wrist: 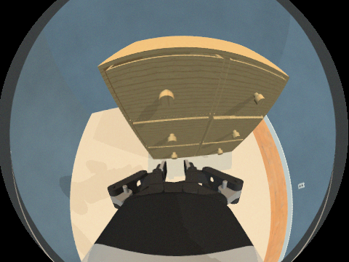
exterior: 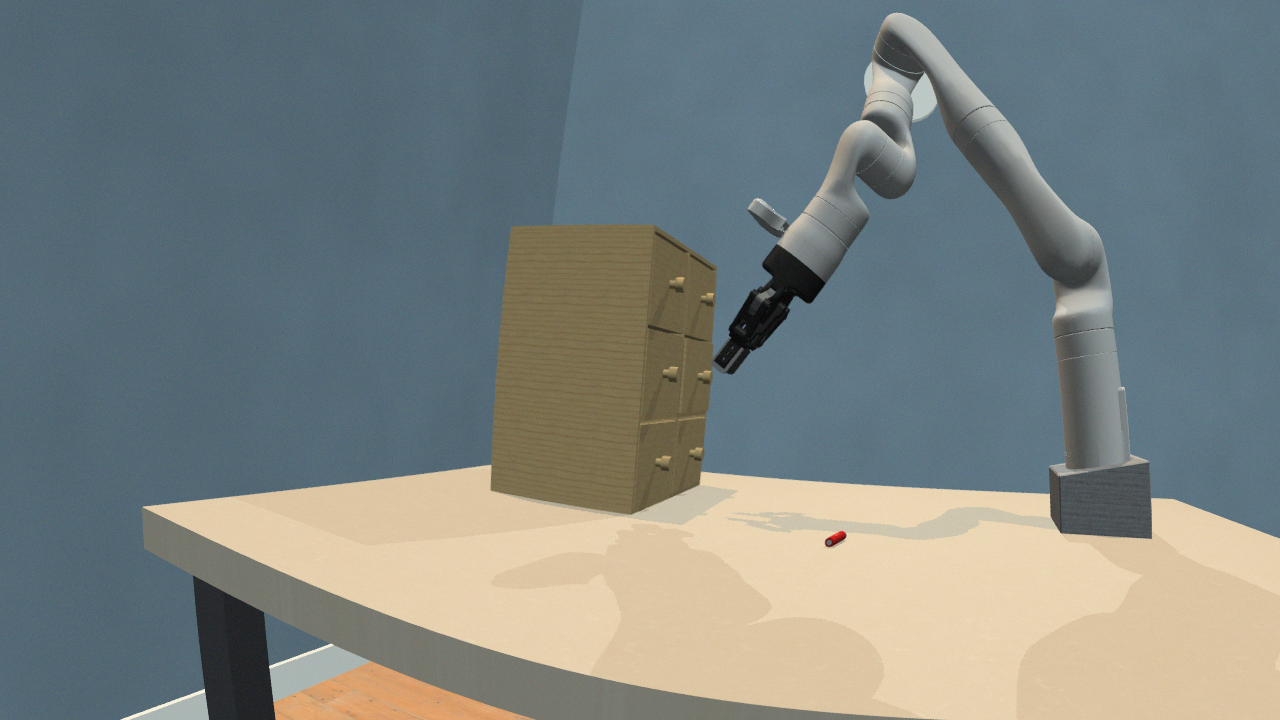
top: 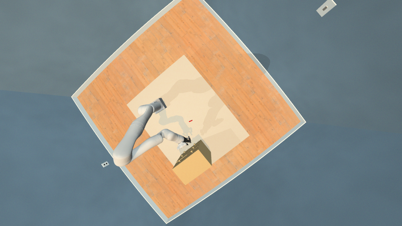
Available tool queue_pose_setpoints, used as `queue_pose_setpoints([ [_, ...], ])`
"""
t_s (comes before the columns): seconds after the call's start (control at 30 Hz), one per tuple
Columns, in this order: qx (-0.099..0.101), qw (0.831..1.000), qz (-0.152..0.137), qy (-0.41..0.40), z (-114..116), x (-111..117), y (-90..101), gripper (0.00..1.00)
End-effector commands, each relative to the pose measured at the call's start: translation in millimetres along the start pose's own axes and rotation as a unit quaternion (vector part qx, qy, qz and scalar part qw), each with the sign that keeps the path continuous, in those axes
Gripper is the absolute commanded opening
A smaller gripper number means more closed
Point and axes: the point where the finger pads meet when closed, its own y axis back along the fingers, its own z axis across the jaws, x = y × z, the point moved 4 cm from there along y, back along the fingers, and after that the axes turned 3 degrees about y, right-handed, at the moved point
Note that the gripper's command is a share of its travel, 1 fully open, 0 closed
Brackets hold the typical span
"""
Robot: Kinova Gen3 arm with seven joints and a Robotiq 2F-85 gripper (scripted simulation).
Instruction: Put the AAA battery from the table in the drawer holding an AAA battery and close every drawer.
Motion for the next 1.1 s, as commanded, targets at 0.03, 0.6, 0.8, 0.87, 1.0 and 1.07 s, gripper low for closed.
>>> queue_pose_setpoints([
  [0.03, 0.001, 1.0, 0.002, 0.005, -2, 5, -8.6, 0.33],
  [0.6, 0.001, 1.0, 0.002, 0.005, -2, 12, -22.7, 0.33],
  [0.8, 0.001, 1.0, 0.002, 0.005, -2, 12, -22.7, 0.33],
  [0.87, 0.001, 1.0, 0.002, 0.005, -2, 12, -22.7, 0.33],
  [1.0, 0.001, 1.0, 0.002, 0.005, -2, 12, -22.7, 0.33],
  [1.07, 0.001, 1.0, 0.002, 0.005, -2, 12, -22.7, 0.33],
])
